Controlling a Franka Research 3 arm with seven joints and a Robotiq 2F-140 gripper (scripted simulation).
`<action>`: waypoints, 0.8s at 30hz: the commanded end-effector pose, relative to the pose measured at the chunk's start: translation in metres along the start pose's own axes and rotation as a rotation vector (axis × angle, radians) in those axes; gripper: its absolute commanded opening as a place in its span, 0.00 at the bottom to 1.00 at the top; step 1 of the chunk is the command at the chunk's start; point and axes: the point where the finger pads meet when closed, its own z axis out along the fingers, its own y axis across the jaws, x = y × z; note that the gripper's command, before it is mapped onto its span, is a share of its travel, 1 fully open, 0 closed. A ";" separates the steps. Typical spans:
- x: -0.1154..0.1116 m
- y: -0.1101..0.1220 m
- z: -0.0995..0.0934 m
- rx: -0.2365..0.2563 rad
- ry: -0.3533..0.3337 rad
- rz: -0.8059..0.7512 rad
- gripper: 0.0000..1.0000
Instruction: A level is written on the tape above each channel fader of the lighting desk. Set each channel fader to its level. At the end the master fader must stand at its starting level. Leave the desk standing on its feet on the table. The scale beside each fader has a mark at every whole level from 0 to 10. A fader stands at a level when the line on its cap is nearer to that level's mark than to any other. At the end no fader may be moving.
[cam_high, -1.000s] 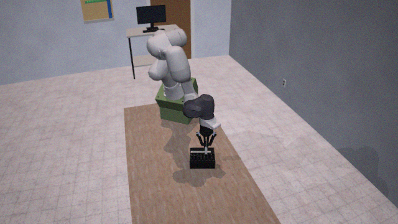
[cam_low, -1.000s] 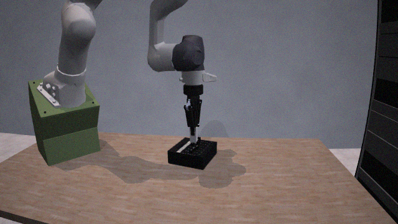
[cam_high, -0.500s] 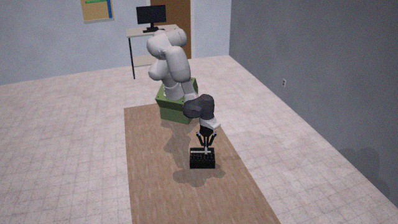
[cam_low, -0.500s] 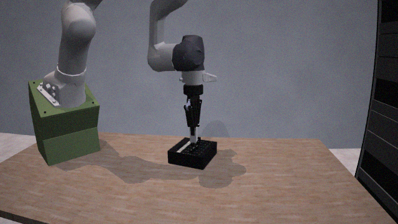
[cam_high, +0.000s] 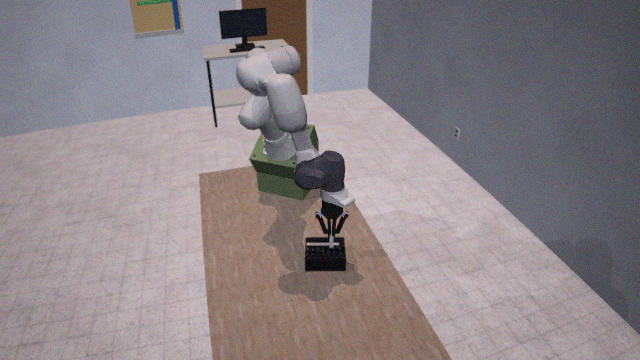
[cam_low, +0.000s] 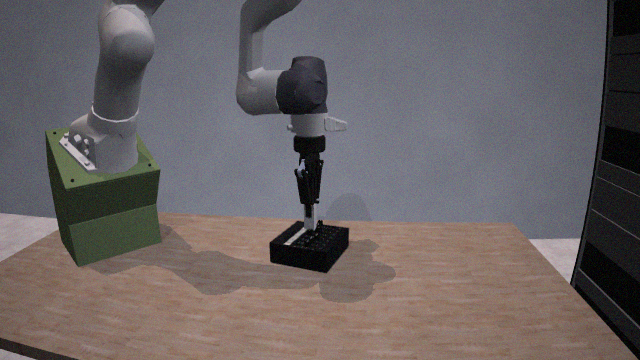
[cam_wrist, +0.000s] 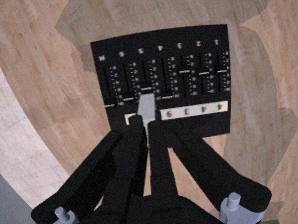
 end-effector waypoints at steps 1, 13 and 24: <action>-0.001 0.001 0.000 -0.001 0.001 0.006 0.00; -0.001 0.000 -0.023 -0.001 0.001 0.006 0.00; -0.001 0.000 -0.040 -0.001 0.001 0.006 0.00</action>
